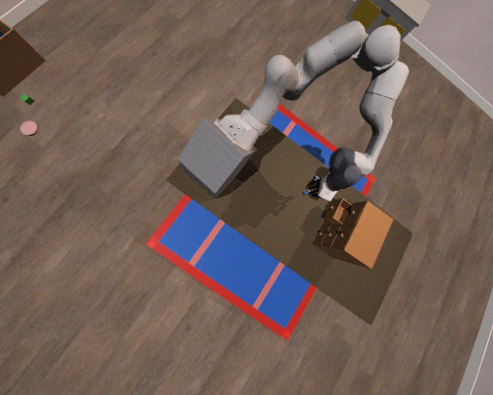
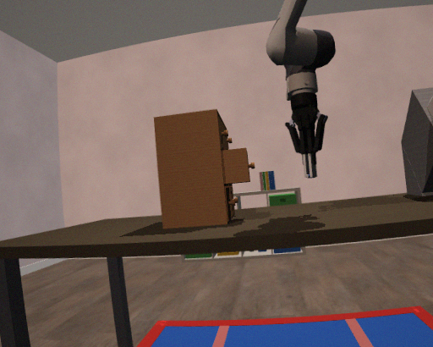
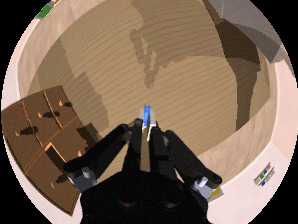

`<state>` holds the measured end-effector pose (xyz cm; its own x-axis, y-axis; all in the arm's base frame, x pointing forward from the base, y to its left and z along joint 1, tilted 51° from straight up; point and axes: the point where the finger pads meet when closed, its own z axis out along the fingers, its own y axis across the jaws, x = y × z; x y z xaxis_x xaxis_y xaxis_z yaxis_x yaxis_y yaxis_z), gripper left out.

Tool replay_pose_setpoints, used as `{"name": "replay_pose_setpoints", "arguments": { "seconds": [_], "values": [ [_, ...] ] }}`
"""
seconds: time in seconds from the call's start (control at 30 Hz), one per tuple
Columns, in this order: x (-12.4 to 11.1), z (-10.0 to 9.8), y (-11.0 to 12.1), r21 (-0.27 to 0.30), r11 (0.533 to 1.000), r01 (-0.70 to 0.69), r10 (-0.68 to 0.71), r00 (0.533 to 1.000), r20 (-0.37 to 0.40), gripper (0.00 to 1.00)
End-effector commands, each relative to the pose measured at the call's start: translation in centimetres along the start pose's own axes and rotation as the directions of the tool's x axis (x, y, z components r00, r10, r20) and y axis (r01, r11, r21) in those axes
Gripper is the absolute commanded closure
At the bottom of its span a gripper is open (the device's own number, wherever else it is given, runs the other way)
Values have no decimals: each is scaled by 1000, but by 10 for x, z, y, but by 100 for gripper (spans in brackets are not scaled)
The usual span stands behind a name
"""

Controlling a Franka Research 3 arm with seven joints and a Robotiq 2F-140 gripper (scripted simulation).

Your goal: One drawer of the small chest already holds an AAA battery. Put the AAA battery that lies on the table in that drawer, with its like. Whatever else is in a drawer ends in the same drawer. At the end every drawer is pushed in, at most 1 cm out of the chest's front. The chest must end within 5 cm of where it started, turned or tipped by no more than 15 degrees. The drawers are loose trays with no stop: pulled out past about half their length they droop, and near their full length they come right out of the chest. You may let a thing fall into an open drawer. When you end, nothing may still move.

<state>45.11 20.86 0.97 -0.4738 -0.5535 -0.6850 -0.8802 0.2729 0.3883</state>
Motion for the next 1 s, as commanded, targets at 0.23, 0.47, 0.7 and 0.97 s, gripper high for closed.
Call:
{"name": "replay_pose_setpoints", "arguments": {
  "seconds": [0.23,0.47,0.7,0.97],
  "values": [
    [-1,1,-8,-14,962,-272,272,962,-19,97],
    [-1,1,-16,-11,921,-389,388,921,-22,97],
    [-1,1,-23,-7,871,-491,491,871,-24,97],
    [1,1,-35,1,764,-646,645,763,-27,97]
  ]
}}
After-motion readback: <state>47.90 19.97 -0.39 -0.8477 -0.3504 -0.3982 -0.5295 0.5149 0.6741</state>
